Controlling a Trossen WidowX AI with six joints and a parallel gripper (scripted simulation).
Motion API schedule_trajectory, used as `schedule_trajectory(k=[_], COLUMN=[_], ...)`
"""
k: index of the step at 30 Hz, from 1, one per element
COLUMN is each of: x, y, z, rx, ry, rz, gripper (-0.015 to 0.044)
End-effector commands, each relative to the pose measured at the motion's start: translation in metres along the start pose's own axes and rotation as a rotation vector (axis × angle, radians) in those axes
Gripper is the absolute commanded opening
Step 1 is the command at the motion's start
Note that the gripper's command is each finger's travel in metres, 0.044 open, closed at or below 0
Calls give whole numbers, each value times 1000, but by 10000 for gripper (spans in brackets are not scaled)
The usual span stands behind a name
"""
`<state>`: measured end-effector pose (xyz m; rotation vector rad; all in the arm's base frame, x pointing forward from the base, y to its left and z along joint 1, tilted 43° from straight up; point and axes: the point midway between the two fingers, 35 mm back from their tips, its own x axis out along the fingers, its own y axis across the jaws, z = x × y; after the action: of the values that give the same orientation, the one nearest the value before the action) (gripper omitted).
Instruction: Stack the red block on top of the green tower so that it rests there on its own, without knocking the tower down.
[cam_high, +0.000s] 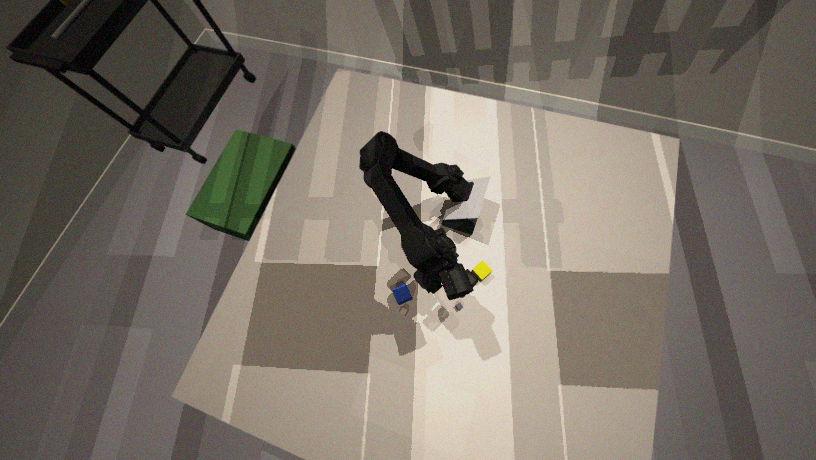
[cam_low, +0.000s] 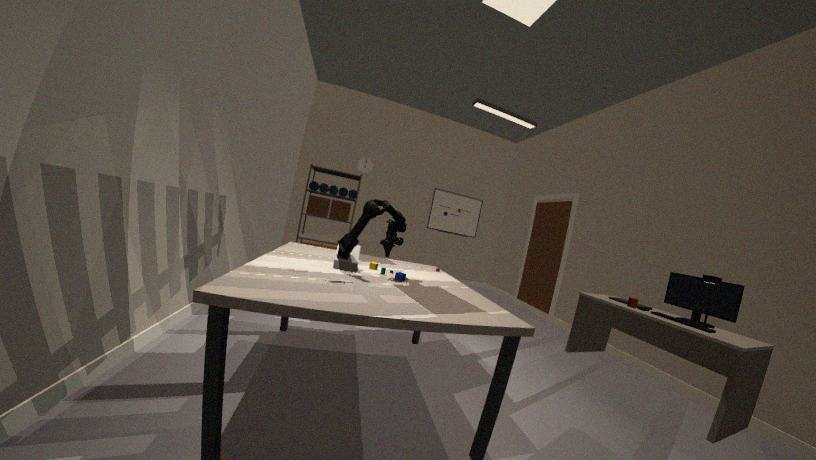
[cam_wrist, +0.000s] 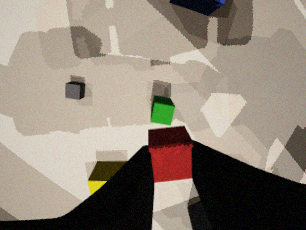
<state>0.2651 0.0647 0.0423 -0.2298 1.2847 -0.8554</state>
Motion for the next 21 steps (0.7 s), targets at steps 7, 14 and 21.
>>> schedule_trajectory(k=[7, 14, 21], x=[42, 53, 72], y=[-1, -2, -3], z=[-3, -3, -5], rx=[-9, -9, -9], ry=[4, 4, 3], rz=[-16, -16, -17], gripper=[0, 0, 0])
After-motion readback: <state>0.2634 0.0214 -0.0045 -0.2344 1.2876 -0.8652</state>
